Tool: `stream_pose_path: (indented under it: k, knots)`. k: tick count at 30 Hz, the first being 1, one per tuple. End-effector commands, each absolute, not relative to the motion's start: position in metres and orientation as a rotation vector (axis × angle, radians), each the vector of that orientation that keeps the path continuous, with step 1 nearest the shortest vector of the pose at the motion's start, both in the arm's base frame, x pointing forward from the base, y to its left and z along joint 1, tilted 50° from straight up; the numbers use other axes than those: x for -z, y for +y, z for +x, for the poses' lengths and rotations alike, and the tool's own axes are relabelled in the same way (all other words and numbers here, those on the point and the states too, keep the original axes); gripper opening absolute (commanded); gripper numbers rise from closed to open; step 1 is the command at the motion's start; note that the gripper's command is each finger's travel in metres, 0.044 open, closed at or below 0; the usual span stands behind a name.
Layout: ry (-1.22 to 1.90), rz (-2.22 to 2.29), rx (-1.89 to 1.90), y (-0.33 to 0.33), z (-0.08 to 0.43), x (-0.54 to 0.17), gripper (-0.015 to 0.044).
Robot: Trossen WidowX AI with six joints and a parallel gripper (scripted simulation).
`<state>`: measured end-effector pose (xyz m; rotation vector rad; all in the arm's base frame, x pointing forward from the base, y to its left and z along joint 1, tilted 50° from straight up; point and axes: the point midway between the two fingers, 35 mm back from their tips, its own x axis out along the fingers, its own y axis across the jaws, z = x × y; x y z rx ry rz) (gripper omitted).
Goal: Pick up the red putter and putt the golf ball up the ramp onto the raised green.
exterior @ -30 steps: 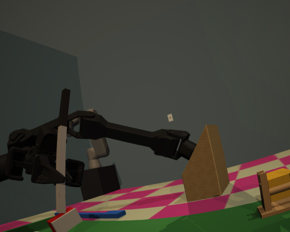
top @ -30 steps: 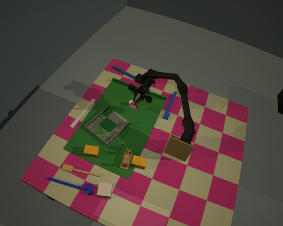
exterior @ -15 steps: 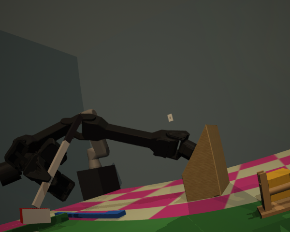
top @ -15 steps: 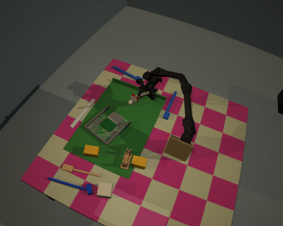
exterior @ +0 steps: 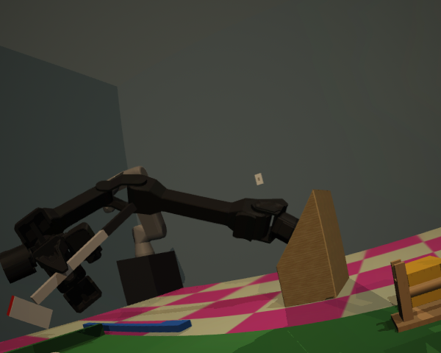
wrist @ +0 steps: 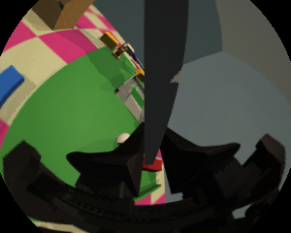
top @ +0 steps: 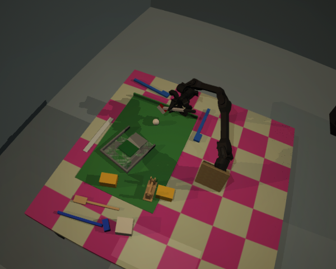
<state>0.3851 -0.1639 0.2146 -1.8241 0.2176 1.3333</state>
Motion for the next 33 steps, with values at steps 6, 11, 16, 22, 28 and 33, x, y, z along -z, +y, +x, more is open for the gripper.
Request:
stream_pose_path:
  k: [6,11,16,22,28,33]
  knots:
    - [0.198,-1.841,-1.33,-0.185,0.385,-0.199,0.0]
    - [0.199,-1.842,-1.33,-0.192,0.384,-0.193,0.0]
    - [0.199,-1.842,-1.331,-0.196,0.384,-0.19,0.0]
    - [0.199,-1.842,-1.331,-0.204,0.383,-0.184,0.0]
    - [0.2,-1.842,-1.331,-0.211,0.383,-0.178,0.0]
    - [0.212,-1.834,-1.336,-0.212,0.381,-0.176,0.0]
